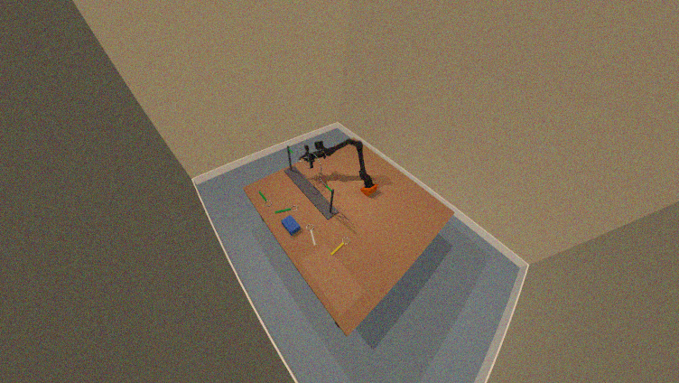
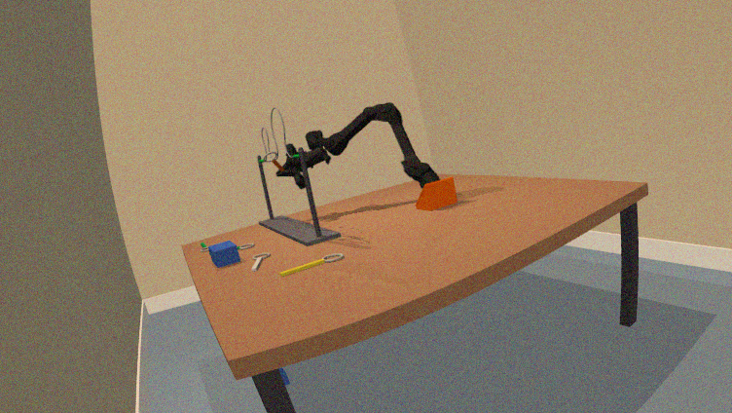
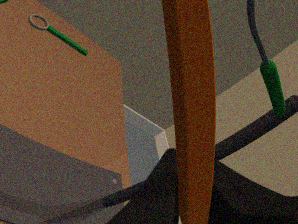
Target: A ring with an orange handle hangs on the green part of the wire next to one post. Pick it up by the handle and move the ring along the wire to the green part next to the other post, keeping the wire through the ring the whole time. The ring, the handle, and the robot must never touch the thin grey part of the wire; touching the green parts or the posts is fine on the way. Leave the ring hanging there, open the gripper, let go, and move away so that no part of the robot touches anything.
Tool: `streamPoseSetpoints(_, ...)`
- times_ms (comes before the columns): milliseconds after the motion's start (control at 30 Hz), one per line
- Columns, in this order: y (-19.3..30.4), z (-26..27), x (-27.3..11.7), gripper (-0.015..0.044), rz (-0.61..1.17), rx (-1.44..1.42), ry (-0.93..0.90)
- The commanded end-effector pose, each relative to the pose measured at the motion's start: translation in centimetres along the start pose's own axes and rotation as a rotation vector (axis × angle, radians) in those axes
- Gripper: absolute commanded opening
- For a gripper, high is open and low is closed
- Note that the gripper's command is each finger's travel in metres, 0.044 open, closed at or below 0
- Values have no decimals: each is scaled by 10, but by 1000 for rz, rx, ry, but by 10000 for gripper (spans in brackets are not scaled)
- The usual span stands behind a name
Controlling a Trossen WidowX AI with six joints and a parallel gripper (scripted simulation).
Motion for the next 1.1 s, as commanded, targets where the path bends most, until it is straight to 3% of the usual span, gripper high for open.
streamPoseSetpoints(0, -3, 8, -5, -150, 7, 88, -43)
streamPoseSetpoints(1067, -48, 65, -33, -150, 33, 680, -390)
Point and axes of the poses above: the point midway between the two fingers, 35 mm back from their tips, its own x axis out along the fingers, its own z axis across the jaws, y = z × x, the point moved 9 cm from there along -x, back along the fingers, and after that the axes turned 8 degrees about -x, right-handed, at the moved point
